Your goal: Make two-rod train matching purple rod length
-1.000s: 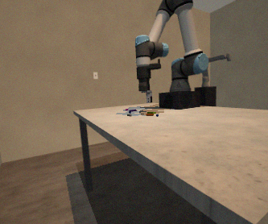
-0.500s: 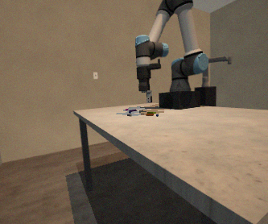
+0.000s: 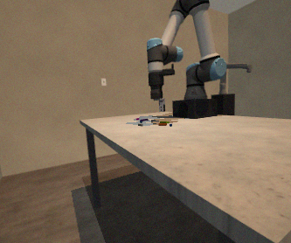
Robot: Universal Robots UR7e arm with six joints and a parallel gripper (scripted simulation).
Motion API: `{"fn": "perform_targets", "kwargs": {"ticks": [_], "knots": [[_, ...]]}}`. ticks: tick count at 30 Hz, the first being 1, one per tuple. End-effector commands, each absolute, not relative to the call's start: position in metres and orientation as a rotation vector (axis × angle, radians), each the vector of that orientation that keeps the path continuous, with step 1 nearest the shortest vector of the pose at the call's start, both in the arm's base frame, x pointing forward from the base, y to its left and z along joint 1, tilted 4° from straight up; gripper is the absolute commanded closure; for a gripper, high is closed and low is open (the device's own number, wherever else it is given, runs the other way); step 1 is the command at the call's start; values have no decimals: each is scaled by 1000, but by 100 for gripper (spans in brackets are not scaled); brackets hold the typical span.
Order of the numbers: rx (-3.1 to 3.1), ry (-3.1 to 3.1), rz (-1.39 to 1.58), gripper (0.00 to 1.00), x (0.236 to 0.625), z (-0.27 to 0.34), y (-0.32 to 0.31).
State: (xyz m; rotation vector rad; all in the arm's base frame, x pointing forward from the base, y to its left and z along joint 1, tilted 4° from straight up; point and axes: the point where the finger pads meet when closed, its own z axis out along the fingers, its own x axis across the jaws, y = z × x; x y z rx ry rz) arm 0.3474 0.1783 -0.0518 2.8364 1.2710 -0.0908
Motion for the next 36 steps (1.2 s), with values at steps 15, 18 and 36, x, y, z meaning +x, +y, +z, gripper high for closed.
{"fn": "perform_targets", "kwargs": {"ticks": [15, 18, 36], "knots": [[2836, 1270, -89, 46, 348, -65, 178], [2836, 1270, -89, 46, 347, -70, 178], [2836, 1270, -89, 46, 347, -94, 177]]}}
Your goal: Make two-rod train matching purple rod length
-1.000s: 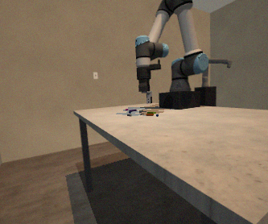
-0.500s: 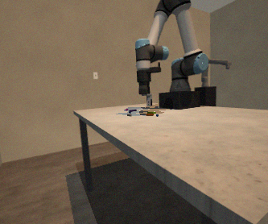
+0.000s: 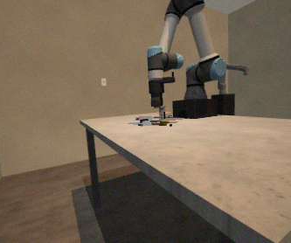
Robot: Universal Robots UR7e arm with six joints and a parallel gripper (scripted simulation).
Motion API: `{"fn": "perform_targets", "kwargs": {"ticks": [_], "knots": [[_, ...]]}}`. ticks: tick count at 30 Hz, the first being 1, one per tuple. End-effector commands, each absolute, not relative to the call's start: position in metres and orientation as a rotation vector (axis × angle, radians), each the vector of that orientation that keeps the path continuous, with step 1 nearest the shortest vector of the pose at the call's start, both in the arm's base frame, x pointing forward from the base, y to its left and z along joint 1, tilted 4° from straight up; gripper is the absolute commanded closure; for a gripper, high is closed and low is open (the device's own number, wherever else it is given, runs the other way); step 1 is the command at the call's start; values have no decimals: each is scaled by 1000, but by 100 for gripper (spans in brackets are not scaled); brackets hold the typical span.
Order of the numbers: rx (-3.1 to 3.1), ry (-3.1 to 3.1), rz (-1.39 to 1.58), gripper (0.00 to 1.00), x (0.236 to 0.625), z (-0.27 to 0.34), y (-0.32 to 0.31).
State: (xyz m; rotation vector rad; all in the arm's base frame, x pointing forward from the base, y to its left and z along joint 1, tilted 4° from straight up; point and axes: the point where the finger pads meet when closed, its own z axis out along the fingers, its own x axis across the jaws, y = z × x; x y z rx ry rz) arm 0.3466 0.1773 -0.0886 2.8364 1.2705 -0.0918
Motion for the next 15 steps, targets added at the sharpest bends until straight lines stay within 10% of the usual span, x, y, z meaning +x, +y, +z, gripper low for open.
{"fn": "perform_targets", "kwargs": {"ticks": [1, 15], "knots": [[2836, 1270, -89, 46, 347, -95, 177], [2836, 1270, -89, 46, 347, -102, 177]]}}
